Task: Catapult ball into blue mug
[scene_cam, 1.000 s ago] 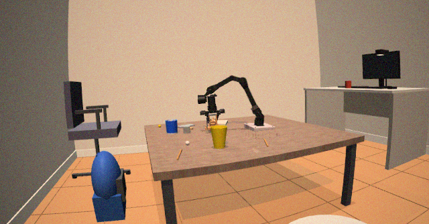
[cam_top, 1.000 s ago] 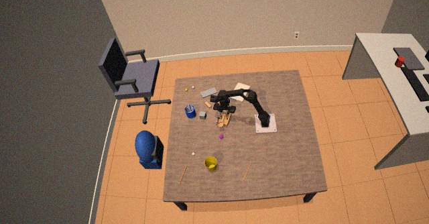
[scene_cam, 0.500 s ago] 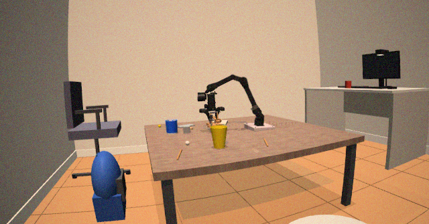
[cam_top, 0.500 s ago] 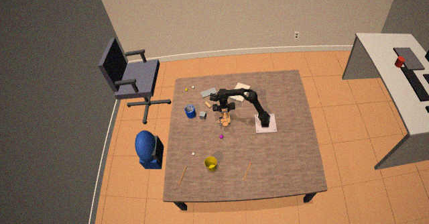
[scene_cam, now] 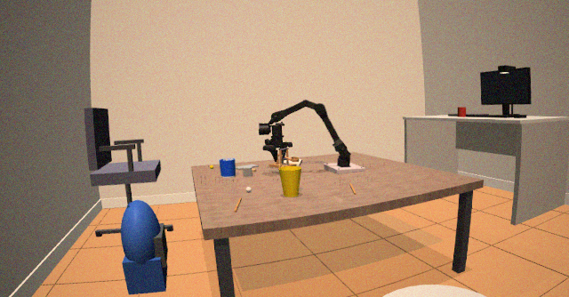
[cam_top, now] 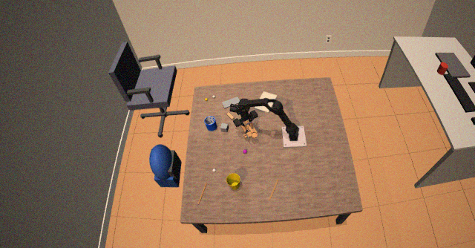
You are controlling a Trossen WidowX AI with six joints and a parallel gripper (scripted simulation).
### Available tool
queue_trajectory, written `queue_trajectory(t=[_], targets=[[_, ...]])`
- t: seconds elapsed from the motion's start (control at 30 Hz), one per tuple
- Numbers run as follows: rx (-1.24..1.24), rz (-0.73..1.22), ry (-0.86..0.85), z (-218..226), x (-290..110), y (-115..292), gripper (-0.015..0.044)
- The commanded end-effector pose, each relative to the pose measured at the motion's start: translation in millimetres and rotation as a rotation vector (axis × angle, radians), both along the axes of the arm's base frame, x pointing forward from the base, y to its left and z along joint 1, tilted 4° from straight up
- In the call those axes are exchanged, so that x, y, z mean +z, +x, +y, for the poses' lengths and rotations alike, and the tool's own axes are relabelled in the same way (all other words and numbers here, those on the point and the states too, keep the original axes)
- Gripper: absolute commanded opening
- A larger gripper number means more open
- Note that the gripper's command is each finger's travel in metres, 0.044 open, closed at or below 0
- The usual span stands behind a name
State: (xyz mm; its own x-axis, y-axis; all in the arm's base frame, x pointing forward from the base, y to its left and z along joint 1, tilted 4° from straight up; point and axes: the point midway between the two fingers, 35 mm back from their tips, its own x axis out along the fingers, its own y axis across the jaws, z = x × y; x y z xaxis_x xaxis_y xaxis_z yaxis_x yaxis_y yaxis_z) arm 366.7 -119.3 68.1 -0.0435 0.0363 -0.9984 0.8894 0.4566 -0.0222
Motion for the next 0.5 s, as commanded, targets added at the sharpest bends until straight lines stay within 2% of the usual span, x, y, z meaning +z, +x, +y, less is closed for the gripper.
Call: queue_trajectory(t=[0.0,0.47], targets=[[0.03,-0.017,-0.005,1,6,6,0.0],[0.03,-0.017,-0.005,1,-12,6,0.0]])
